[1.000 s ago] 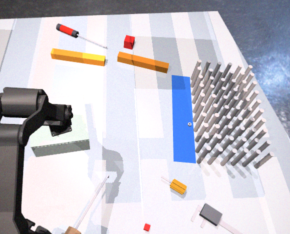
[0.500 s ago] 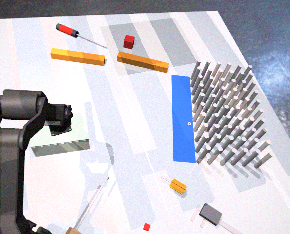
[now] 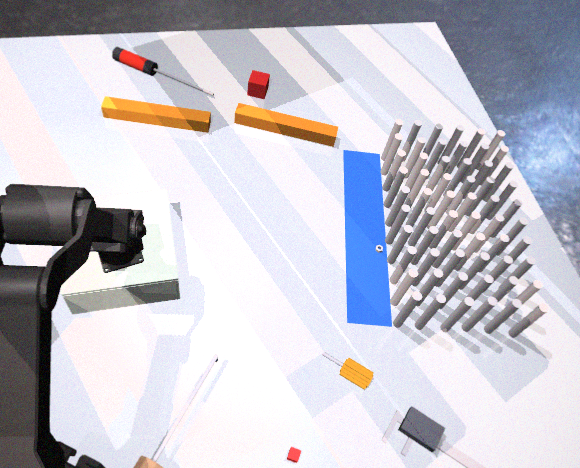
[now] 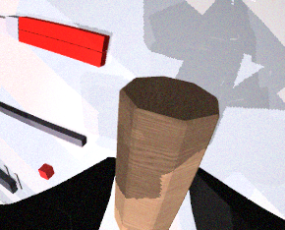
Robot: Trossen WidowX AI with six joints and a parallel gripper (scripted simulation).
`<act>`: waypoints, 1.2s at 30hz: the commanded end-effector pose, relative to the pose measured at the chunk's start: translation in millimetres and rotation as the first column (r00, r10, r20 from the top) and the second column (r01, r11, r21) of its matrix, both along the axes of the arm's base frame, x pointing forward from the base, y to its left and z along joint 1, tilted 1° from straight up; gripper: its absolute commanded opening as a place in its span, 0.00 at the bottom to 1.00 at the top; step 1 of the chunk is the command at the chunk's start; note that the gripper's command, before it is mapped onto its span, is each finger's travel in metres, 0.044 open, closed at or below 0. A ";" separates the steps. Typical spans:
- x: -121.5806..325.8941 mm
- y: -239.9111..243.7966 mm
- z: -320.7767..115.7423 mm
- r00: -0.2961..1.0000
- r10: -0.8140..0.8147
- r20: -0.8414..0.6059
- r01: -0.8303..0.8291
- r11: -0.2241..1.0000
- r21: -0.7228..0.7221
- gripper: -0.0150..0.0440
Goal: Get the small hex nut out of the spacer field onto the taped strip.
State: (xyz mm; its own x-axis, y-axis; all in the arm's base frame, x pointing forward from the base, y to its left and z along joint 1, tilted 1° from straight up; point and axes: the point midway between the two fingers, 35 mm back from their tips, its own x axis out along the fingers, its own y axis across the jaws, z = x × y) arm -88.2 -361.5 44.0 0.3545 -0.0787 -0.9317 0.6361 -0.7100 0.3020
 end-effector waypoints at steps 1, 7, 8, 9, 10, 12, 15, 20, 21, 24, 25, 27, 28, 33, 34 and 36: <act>1.6 1.5 -4.6 1.000 -0.004 0.008 0.004 1.000 0.005 0.25; 1.8 1.9 -10.6 1.000 -0.004 0.008 0.004 1.000 0.005 0.25; 1.8 1.9 -11.6 1.000 -0.004 0.008 0.004 1.000 0.005 0.25; 1.9 2.0 -12.6 1.000 -0.004 0.008 0.004 1.000 0.005 0.25; 1.9 2.1 -13.6 1.000 -0.004 0.008 0.004 1.000 0.005 0.25; 2.0 2.3 -15.6 1.000 -0.004 0.008 0.004 1.000 0.005 0.25; 2.1 2.5 -18.6 1.000 -0.004 0.008 0.004 1.000 0.005 0.25; 2.3 3.1 -23.5 1.000 -0.004 0.008 0.004 1.000 0.005 0.25; 2.4 3.2 -24.5 1.000 -0.004 0.008 0.004 1.000 0.005 0.25; 2.5 3.6 -27.5 1.000 -0.004 0.008 0.004 1.000 0.005 0.25; 2.6 3.7 -28.5 1.000 -0.004 0.008 0.004 1.000 0.005 0.25; 2.7 4.0 -30.5 1.000 -0.004 0.008 0.004 1.000 0.005 0.25; 2.8 4.1 -31.4 1.000 -0.004 0.008 0.004 1.000 0.005 0.25; 3.1 4.8 -36.3 1.000 -0.004 0.008 0.004 1.000 0.005 0.25; 3.2 5.0 -37.3 1.000 -0.004 0.008 0.004 1.000 0.005 0.25; 3.3 5.3 -39.3 1.000 -0.004 0.009 0.004 1.000 0.005 0.25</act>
